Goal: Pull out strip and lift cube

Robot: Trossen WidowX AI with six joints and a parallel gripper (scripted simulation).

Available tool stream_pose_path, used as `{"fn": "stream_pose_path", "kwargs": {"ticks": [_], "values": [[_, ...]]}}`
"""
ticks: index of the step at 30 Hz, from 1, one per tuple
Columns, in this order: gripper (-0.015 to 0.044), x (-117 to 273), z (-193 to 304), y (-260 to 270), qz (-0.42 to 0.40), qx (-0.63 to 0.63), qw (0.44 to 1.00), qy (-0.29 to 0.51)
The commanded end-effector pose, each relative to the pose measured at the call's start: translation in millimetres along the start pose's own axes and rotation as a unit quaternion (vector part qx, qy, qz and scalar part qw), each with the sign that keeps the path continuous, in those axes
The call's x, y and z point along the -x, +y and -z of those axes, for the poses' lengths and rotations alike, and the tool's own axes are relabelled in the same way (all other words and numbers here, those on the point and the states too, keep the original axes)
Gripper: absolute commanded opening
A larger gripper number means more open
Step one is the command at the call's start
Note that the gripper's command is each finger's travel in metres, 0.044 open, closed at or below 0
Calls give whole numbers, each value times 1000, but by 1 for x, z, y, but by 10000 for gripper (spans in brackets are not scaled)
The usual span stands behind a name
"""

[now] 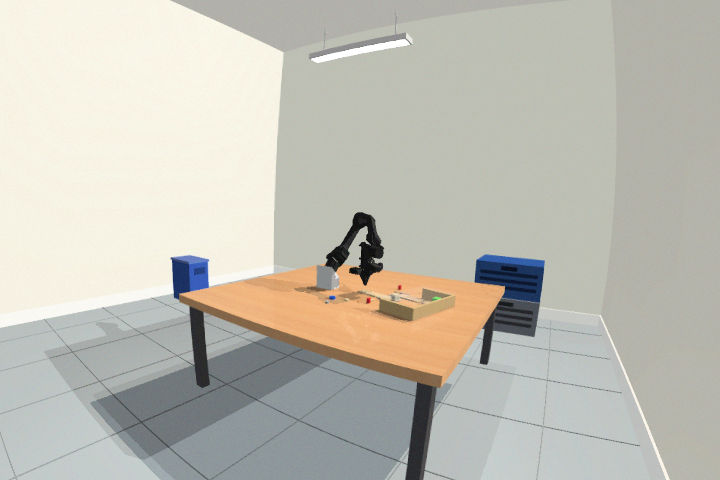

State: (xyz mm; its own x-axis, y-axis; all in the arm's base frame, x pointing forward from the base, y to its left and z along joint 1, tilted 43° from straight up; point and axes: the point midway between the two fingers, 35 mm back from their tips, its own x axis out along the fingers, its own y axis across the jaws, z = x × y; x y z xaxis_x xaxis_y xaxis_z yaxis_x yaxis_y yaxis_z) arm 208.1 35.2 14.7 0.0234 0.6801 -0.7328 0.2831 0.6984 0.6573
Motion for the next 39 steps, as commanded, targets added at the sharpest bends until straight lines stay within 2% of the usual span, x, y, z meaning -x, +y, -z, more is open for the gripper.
{"fn": "stream_pose_path", "kwargs": {"ticks": [1, 18, 39], "values": [[0, 10, 0, 0, 2, 5, 1000, -2], [440, 15, -61, 2, 2, -26, 1000, -3], [440, 26, -130, 3, 2, -25, 1000, -4]]}}
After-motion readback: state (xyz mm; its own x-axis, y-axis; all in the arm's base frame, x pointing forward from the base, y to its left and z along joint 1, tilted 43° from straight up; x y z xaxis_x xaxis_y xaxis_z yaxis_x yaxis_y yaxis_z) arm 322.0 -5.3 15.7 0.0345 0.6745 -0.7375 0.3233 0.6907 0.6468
